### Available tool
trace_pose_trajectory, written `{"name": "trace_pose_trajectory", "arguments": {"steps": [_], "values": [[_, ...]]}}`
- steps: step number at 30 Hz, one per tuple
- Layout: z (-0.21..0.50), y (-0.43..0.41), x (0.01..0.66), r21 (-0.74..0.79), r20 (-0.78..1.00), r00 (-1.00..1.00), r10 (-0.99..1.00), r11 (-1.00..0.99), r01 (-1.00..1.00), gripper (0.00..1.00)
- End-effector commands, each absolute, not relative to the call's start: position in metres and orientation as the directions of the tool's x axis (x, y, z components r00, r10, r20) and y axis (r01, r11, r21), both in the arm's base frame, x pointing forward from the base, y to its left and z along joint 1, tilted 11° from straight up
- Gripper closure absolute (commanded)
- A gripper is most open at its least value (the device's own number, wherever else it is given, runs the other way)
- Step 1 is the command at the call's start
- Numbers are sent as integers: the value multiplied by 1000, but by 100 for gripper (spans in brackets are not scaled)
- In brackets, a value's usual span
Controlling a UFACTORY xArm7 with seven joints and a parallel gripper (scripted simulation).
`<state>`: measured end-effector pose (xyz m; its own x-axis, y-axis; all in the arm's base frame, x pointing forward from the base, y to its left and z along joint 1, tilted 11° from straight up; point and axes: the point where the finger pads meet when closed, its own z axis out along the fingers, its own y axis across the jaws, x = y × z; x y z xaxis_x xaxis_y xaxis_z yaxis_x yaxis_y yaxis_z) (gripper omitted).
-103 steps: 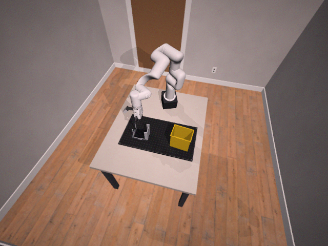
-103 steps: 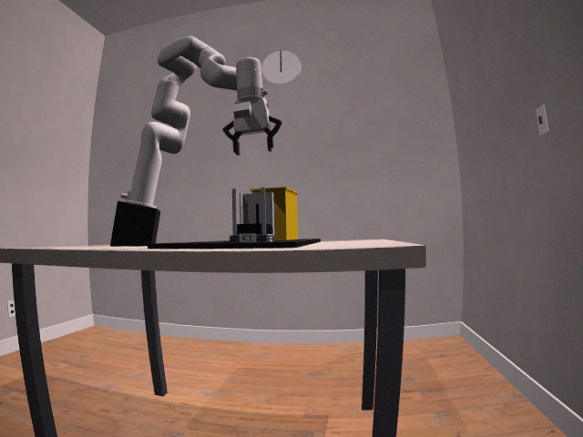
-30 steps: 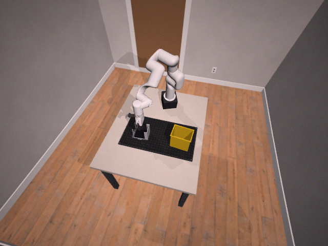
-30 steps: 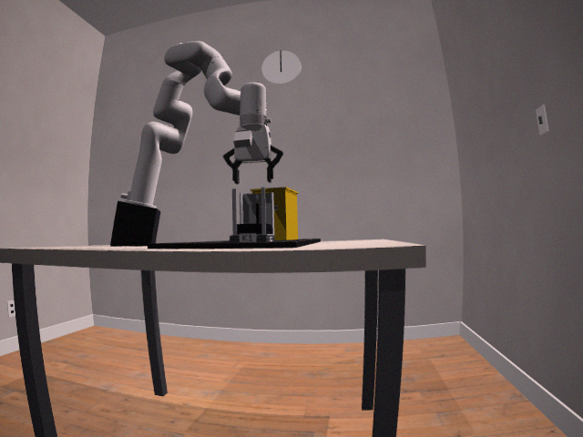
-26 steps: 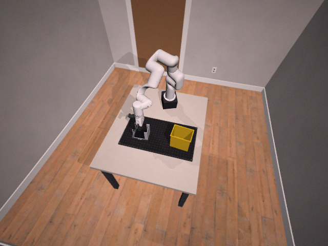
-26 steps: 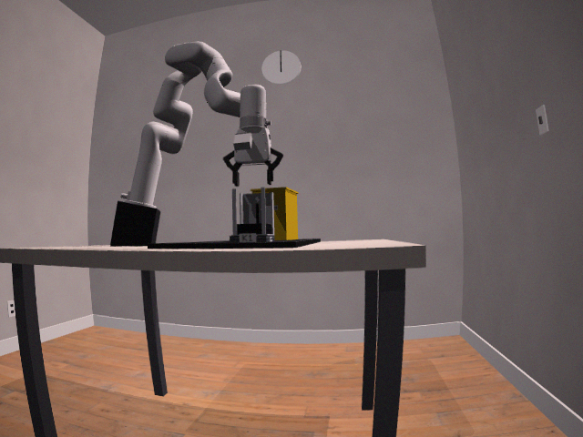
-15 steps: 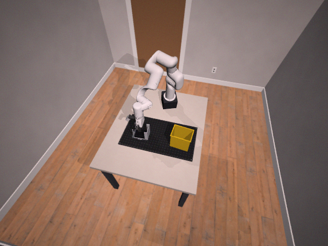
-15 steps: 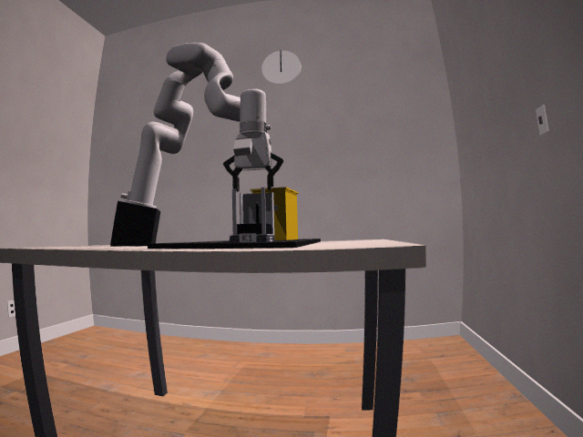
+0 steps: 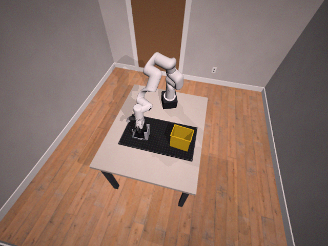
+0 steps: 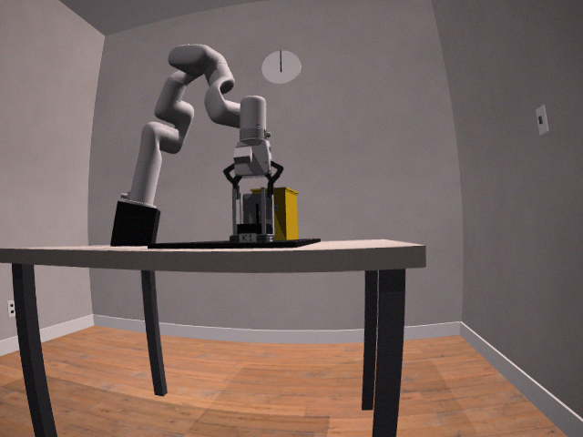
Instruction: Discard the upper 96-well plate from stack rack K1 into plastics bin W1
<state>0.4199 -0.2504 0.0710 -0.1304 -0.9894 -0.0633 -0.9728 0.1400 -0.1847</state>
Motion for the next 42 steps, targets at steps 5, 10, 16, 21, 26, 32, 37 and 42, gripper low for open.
{"name": "trace_pose_trajectory", "arguments": {"steps": [5, 10, 16, 21, 26, 32, 37, 42], "values": [[60, -251, 423, -187, -62, -131, -989, 140, -972, 0], [52, -250, 425, -187, -62, -131, -989, 140, -972, 0], [45, -250, 426, -187, -62, -131, -989, 140, -972, 0], [37, -250, 428, -187, -62, -131, -989, 140, -972, 0], [29, -250, 429, -187, -62, -131, -989, 140, -972, 0], [22, -249, 430, -187, -62, -131, -989, 140, -972, 0], [17, -249, 432, -187, -62, -131, -989, 140, -972, 0], [17, -249, 432, -187, -62, -131, -989, 140, -972, 0]]}}
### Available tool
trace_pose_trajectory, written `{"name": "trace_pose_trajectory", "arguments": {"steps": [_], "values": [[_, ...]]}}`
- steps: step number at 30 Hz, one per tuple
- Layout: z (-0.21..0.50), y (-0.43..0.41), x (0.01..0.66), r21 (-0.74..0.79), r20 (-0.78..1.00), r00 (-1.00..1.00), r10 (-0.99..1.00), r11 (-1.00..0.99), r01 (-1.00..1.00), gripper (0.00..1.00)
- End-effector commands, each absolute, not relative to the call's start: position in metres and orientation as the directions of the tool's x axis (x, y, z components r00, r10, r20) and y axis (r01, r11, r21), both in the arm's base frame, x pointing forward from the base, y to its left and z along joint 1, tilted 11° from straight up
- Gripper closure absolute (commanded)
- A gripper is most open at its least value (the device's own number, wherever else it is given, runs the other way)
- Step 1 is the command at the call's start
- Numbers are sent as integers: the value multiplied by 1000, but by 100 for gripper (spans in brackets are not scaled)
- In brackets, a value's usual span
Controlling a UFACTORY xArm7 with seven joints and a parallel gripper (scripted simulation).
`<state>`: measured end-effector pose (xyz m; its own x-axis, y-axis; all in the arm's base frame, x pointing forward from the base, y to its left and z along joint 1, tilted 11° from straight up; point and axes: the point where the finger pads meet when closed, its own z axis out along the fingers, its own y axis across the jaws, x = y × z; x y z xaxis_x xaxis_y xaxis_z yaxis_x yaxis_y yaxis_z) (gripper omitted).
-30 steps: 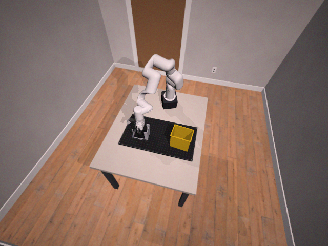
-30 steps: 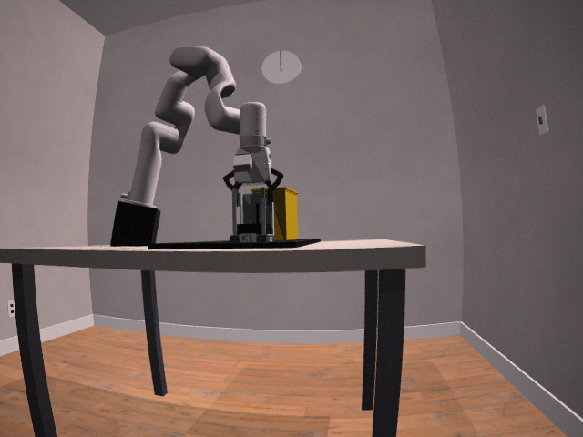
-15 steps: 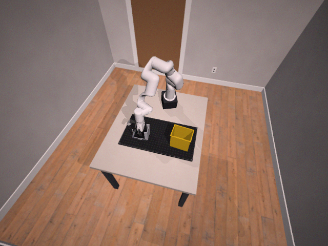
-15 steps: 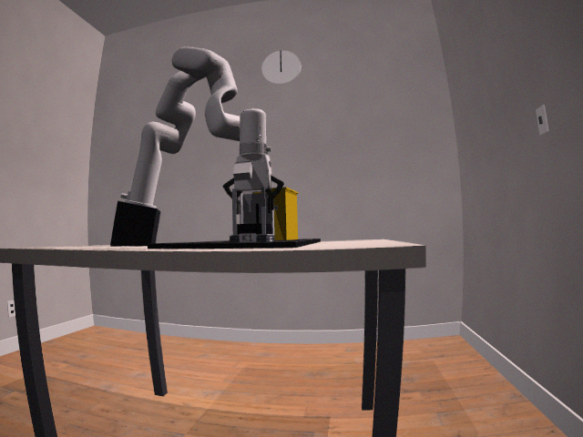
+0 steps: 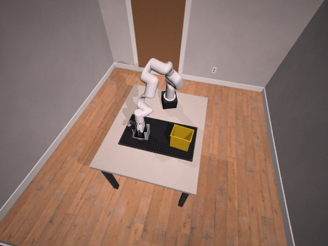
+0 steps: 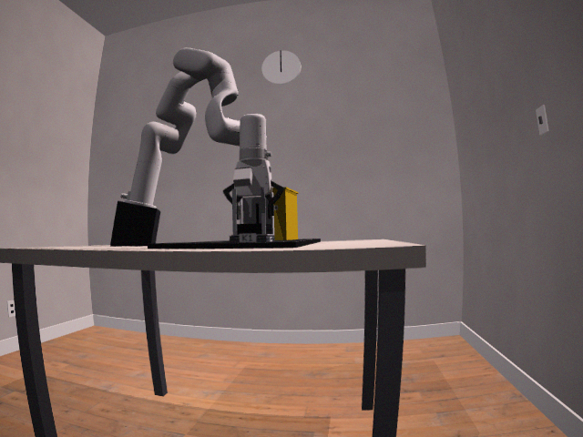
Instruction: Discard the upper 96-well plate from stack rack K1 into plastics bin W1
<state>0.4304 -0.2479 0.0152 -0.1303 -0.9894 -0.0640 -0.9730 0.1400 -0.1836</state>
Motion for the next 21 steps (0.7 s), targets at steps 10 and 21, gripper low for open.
{"name": "trace_pose_trajectory", "arguments": {"steps": [10, 21], "values": [[15, -249, 432, -187, -62, -131, -989, 140, -972, 0], [8, -249, 433, -187, -62, -131, -989, 140, -972, 0]]}}
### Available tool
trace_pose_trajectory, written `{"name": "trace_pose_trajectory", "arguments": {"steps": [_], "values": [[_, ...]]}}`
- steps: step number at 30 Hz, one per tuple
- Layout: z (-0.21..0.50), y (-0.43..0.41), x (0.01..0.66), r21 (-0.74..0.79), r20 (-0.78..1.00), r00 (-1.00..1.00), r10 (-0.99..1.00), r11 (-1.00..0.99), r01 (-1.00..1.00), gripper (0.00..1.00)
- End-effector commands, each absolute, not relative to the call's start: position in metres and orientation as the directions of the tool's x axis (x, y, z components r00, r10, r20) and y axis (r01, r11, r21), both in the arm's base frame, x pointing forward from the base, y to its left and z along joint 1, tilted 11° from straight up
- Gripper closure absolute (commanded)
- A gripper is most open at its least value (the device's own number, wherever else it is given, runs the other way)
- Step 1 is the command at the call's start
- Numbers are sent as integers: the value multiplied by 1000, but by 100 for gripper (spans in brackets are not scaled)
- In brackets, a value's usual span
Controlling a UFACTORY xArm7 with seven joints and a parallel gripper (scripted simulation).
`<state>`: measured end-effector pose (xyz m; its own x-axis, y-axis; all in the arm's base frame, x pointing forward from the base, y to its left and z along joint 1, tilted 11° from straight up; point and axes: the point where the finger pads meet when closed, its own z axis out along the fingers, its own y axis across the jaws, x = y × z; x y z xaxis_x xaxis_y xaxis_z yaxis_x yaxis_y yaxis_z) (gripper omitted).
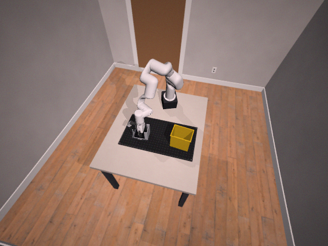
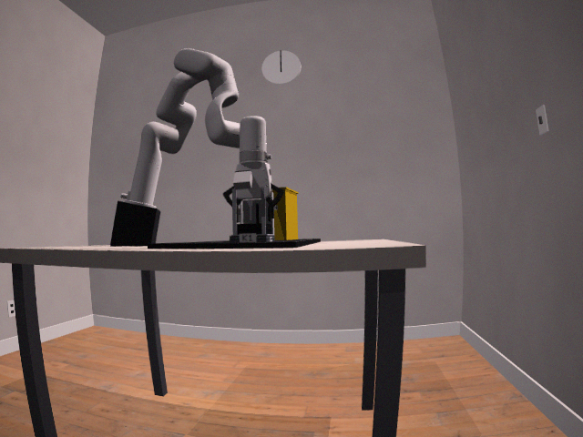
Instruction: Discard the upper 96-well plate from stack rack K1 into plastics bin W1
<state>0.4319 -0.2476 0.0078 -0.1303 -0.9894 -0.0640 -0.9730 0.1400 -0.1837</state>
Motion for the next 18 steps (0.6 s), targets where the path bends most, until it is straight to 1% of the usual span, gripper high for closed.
{"name": "trace_pose_trajectory", "arguments": {"steps": [1, 18], "values": [[8, -249, 433, -187, -62, -131, -989, 140, -972, 0], [-1, -248, 435, -187, -62, -131, -989, 140, -972, 0]]}}
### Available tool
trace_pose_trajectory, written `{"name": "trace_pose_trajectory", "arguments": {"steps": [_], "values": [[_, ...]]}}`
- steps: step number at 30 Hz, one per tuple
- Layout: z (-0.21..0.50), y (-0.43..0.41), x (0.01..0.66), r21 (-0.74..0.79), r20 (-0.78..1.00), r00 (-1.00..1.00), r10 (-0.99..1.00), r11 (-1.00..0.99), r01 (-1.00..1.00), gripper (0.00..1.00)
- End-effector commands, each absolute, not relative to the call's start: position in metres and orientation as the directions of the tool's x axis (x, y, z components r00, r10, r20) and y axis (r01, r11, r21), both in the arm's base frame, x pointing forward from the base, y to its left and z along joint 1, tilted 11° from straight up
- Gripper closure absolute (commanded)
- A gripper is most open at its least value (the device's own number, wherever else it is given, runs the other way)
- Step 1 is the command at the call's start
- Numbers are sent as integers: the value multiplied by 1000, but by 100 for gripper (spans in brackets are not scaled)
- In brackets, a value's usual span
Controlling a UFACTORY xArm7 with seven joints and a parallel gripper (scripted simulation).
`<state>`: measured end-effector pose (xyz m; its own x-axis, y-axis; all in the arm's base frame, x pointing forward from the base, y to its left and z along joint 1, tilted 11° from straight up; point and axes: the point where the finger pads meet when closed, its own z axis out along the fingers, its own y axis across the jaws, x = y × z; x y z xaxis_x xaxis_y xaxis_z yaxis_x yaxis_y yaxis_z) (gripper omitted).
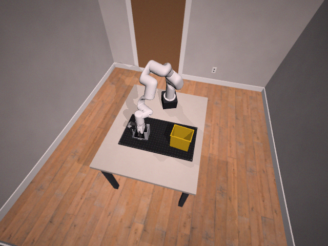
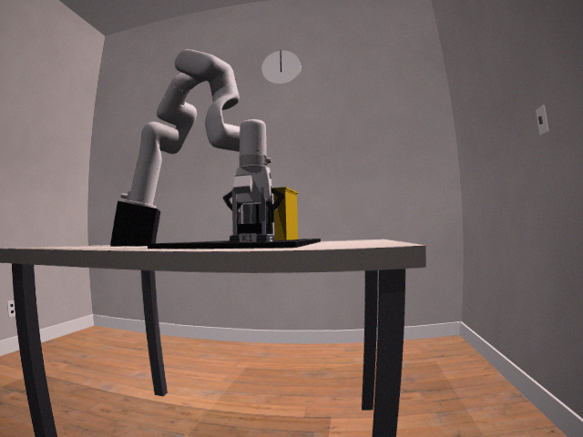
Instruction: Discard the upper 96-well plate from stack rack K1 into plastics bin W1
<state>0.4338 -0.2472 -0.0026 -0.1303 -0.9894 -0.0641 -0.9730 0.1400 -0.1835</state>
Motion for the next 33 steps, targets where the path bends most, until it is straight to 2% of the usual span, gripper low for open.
{"name": "trace_pose_trajectory", "arguments": {"steps": [1, 17, 18, 33], "values": [[-2, -248, 435, -187, -62, -131, -989, 140, -972, 0], [-3, -248, 435, -187, -62, -131, -989, 140, -972, 0], [-2, -248, 435, -187, -62, -131, -989, 140, -972, 100], [-2, -248, 435, -187, -62, -131, -989, 140, -972, 100]]}}
